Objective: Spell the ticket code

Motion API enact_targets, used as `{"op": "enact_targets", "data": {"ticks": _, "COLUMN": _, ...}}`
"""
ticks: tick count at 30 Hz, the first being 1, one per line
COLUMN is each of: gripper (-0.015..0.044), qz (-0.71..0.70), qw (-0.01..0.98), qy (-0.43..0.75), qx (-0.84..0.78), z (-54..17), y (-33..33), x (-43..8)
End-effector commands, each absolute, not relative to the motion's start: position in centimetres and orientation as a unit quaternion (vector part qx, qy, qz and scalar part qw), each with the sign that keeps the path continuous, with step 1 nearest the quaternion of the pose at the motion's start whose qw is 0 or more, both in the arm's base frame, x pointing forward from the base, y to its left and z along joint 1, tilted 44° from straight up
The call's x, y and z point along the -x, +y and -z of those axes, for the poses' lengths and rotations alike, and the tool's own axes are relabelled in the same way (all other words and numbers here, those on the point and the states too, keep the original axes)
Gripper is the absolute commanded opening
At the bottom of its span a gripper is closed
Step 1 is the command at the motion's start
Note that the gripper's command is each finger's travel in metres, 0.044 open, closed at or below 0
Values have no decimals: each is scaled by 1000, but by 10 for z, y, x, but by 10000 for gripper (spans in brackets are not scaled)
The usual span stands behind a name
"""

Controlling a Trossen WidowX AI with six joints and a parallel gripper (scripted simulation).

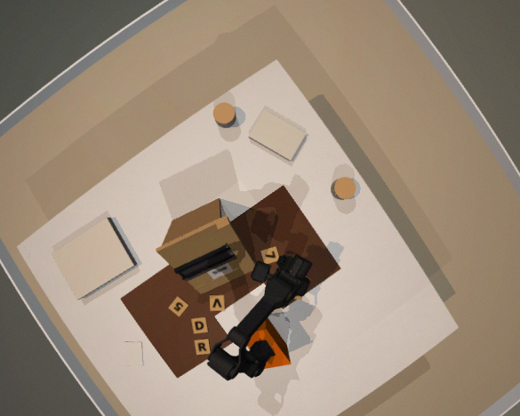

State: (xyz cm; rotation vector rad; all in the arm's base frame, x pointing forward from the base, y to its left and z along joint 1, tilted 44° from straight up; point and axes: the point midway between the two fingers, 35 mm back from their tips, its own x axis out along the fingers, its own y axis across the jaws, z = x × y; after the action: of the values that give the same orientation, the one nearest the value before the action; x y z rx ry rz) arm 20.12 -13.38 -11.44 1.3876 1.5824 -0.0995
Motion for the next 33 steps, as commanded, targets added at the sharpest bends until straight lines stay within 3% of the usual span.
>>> {"op": "enact_targets", "data": {"ticks": 1, "gripper": 340, "qz": 292, "qw": 277, "qy": 649, "qx": -646, "z": 182, "y": -121, "x": -176}}
{"op": "enact_targets", "data": {"ticks": 33, "gripper": 340, "qz": 311, "qw": 260, "qy": 644, "qx": -649, "z": 211, "y": -97, "x": -170}}
